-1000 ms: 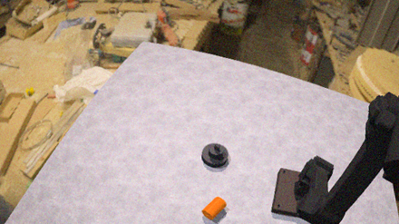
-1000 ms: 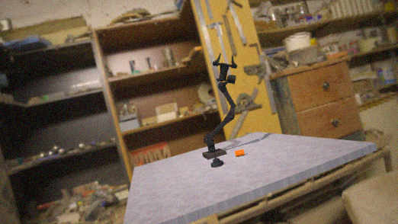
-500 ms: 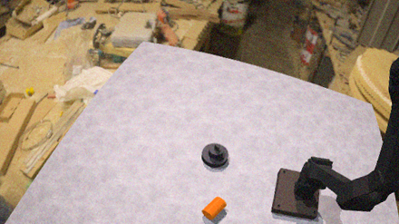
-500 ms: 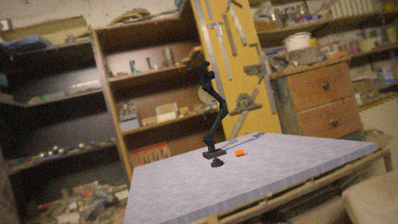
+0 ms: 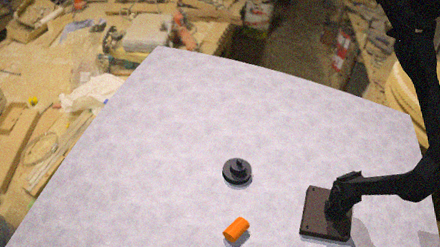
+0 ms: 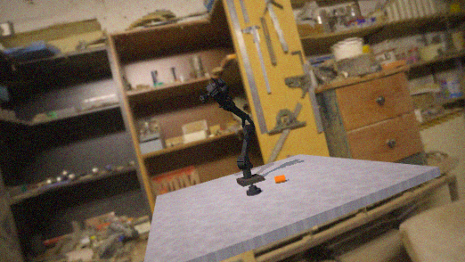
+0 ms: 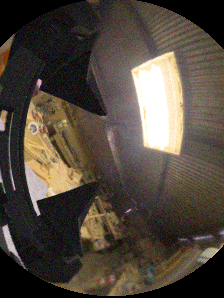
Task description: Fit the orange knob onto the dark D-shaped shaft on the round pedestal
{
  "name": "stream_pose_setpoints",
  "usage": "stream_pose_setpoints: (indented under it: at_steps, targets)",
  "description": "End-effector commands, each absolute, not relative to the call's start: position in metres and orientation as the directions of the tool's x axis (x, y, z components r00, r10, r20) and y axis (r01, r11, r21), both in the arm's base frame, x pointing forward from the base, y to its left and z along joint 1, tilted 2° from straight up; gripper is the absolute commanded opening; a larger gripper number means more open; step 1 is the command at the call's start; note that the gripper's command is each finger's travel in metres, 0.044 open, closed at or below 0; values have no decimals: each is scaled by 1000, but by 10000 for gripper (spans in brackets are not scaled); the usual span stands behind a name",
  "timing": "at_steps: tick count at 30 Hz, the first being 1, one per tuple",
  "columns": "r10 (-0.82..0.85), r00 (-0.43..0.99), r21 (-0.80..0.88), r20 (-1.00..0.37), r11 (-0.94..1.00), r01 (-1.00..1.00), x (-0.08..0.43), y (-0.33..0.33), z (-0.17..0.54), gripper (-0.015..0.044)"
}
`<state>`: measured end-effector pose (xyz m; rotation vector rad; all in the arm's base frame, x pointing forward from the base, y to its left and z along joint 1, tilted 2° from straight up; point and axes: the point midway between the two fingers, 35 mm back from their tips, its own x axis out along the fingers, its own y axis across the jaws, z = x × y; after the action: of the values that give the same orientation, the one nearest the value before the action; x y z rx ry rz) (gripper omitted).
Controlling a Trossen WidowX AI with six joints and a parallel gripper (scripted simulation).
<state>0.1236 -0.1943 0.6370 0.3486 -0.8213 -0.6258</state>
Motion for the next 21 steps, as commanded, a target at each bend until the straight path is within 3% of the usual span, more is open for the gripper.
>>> stream_pose_setpoints:
  at_steps: [1,13,21]
  targets:
    - [-648,647,525,402,742,418,178,-220,589,440]
    - [-485,871,382,-77,793,475,302,-204,445,440]
    - [-273,874,160,-402,919,361,360,-147,348,440]
